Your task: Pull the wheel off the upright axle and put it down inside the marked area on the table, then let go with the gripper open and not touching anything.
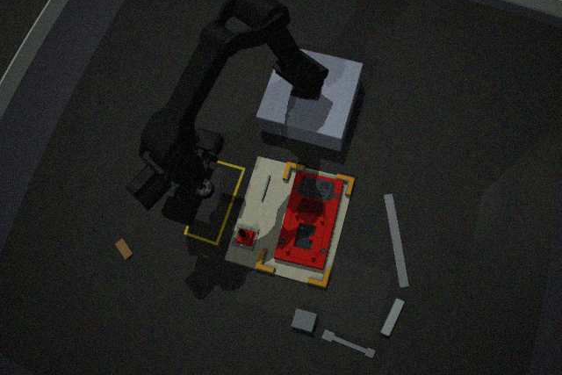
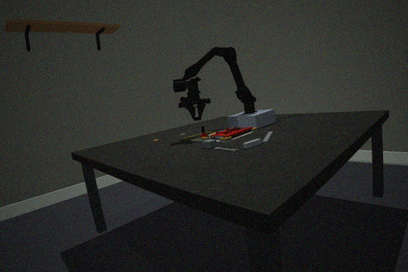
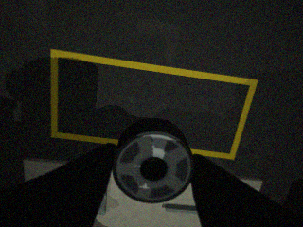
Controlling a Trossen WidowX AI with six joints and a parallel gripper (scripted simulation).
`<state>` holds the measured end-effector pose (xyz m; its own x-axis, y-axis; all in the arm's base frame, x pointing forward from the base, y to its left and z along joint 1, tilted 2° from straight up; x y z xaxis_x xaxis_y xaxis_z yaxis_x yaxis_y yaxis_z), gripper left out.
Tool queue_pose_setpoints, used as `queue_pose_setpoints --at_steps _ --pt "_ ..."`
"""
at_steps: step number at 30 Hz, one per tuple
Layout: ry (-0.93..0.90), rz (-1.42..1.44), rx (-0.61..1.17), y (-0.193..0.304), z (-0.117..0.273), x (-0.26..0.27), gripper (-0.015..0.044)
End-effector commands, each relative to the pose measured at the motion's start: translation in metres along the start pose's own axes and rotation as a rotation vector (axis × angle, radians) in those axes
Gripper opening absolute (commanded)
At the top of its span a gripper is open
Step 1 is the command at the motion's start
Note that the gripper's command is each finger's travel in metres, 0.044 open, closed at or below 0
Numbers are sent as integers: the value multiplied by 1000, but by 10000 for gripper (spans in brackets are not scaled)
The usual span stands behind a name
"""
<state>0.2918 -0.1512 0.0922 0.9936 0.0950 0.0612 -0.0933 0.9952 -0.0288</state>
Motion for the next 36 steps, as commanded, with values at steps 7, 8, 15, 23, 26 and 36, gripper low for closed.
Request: queue_pose_setpoints --at_steps 7,8,15,23,26,36 --pt "-1 6 7 0 -50 2 0" --pt "-1 6 7 0 -57 2 0" --pt "0 6 7 2 -89 -1 0" --pt "12 2 8 1 -85 -2 184" --pt "12 2 8 1 -85 -2 262" --pt "0 6 7 1 -25 -2 300"
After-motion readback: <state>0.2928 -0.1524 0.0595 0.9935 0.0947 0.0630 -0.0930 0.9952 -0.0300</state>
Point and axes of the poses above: the point midway between the two fingers, 35 mm back from their tips, its own z axis back along the fingers, its own x axis across the jaws, y = z × x, the point moved 2 cm from there along z, back along the fingers, and after that the axes turned 9 degrees about z, right-handed, at the moved point
